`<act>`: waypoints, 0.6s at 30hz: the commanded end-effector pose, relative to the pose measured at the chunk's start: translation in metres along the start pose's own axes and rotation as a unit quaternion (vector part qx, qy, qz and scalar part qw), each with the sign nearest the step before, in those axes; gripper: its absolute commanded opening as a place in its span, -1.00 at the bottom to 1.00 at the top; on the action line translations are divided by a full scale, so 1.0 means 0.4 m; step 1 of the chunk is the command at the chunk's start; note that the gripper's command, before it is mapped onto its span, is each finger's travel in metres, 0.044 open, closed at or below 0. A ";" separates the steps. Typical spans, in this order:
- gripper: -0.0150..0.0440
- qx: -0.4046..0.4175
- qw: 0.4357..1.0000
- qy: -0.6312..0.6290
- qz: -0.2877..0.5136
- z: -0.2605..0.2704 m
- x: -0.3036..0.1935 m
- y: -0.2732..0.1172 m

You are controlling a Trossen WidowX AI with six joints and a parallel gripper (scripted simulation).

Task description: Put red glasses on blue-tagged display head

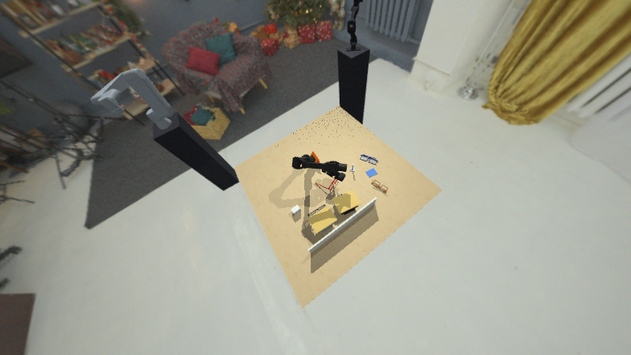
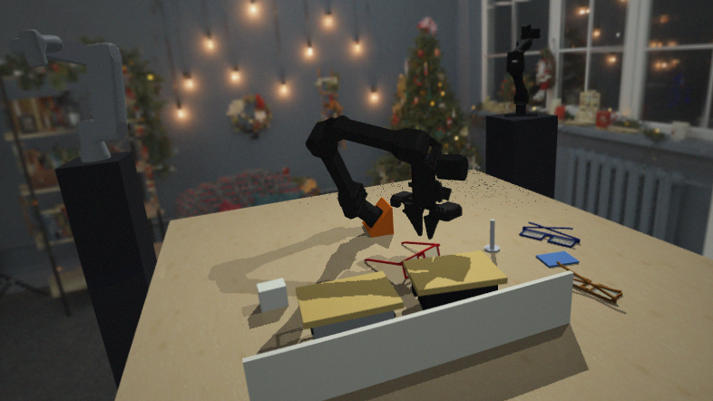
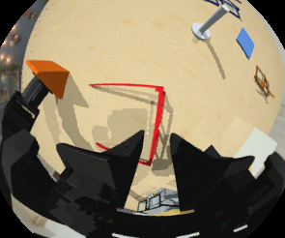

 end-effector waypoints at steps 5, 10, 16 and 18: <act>-0.02 0.001 1.000 0.003 -0.003 0.001 -0.001 0.012; -0.02 0.001 1.000 0.003 -0.003 0.000 -0.001 0.032; -0.02 0.001 1.000 0.003 -0.003 -0.001 0.000 0.057; -0.02 0.001 1.000 0.003 -0.003 -0.001 0.000 0.065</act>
Point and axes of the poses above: the point midway between the two fingers, 35 mm back from their tips, its own y axis out along the fingers, its own z axis across the jaws, x = y × z, the point moved 6 cm from there along -y, back along the fingers, and after that the axes turned 6 degrees about y, right-handed, at the moved point
